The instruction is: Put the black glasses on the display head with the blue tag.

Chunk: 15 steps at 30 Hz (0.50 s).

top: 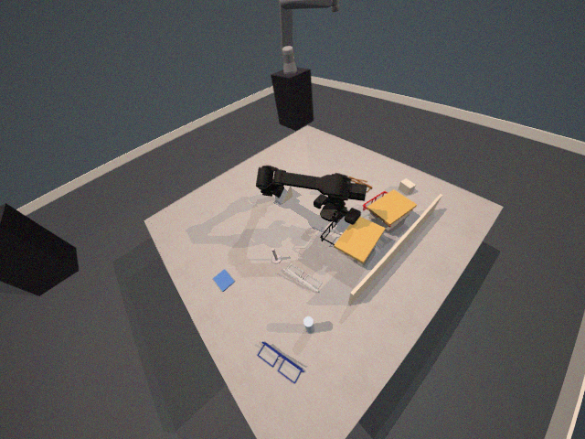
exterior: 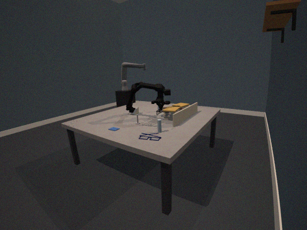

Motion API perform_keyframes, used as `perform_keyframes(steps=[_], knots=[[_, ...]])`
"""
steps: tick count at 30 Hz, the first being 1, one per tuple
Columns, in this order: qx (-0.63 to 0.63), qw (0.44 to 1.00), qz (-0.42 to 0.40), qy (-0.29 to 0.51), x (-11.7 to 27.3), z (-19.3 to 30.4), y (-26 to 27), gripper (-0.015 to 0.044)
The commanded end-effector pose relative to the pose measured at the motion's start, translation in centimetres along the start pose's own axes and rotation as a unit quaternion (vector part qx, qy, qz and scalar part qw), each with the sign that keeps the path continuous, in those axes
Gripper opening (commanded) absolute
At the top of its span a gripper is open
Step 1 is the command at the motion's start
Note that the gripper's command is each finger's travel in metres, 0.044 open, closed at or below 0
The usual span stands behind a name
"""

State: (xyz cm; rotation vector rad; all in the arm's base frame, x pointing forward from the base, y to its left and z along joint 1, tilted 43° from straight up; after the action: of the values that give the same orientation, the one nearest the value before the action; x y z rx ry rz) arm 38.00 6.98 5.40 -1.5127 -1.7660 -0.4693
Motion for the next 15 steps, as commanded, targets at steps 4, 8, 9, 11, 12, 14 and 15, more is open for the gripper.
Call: perform_keyframes(steps=[4, 8, 9, 11, 12, 14, 15], knots=[[0.002, 1.0, -0.001, -0.002, 0.0, -0.2, 0.9, 0.0], [0.002, 1.0, -0.001, -0.002, 0.0, -0.3, 1.4, 0.0], [0.002, 1.0, -0.001, -0.002, 0.0, -0.3, 1.6, 0.0], [0.002, 1.0, -0.001, -0.002, 0.0, -0.4, 1.8, 0.0], [0.002, 1.0, -0.001, -0.002, 0.0, -0.4, 1.9, 0.0], [0.002, 1.0, -0.001, -0.002, 0.0, -0.5, 2.2, 0.0], [0.002, 1.0, -0.001, -0.002, 0.0, -0.5, 2.3, 0.0]])
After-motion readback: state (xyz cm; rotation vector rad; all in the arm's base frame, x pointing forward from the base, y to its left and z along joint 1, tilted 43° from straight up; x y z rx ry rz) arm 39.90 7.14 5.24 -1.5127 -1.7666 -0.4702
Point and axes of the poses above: the point midway between the two fingers, 35 mm back from their tips, its own x axis back along the fingers, its own y axis across the jaws, z = x × y, the point moved 2 cm from there along x, back along the fingers, and after that the axes turned 10 degrees about x, right-handed, at the moved point
